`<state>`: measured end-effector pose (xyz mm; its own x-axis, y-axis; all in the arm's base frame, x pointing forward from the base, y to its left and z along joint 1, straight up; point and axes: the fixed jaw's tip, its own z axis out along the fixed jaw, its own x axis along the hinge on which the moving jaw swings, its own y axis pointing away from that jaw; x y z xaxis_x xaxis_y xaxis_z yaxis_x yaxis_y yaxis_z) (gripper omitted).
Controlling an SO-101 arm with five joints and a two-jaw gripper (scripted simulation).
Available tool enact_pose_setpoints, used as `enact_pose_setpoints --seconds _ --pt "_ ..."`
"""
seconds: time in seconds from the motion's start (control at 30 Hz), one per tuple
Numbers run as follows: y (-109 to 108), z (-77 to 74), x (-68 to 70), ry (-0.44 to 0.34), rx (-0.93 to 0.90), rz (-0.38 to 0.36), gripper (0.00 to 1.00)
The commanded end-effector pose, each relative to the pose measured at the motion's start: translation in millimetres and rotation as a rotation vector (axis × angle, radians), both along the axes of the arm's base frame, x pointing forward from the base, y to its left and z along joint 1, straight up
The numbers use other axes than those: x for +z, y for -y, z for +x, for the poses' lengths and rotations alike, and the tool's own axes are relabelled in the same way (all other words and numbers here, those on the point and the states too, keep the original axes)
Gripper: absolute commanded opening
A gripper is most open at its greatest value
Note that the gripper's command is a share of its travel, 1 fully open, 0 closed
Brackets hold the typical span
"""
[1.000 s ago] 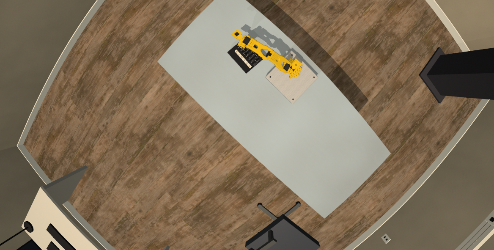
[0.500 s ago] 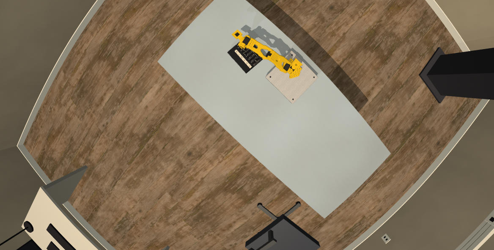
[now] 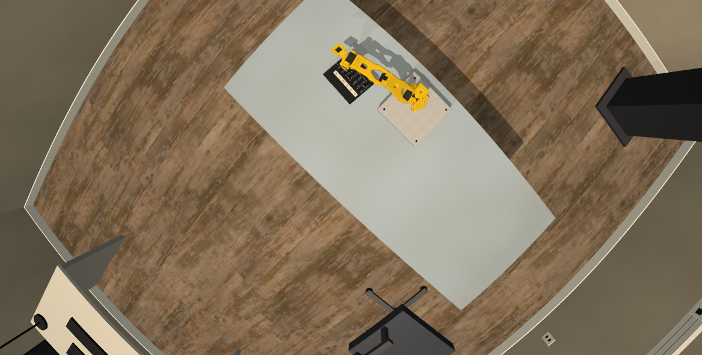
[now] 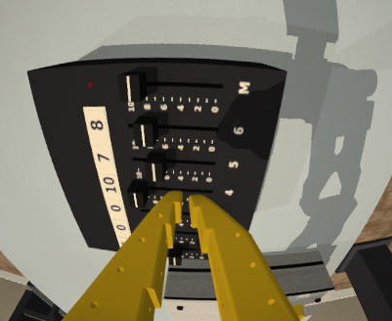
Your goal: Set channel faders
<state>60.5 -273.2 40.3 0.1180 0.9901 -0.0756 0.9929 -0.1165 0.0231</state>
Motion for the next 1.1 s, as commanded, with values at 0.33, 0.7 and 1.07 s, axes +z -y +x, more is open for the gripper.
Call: enact_pose_setpoints --seconds 0.33,0.7,1.07 --pt "-22 -6.2 7.0 -0.006 -0.002 0.035 0.0" --pt "-40 -9.4 7.3 -0.012 -0.002 0.069 0.0" --pt "-47 -10.6 7.0 -0.014 -0.001 0.08 0.0"
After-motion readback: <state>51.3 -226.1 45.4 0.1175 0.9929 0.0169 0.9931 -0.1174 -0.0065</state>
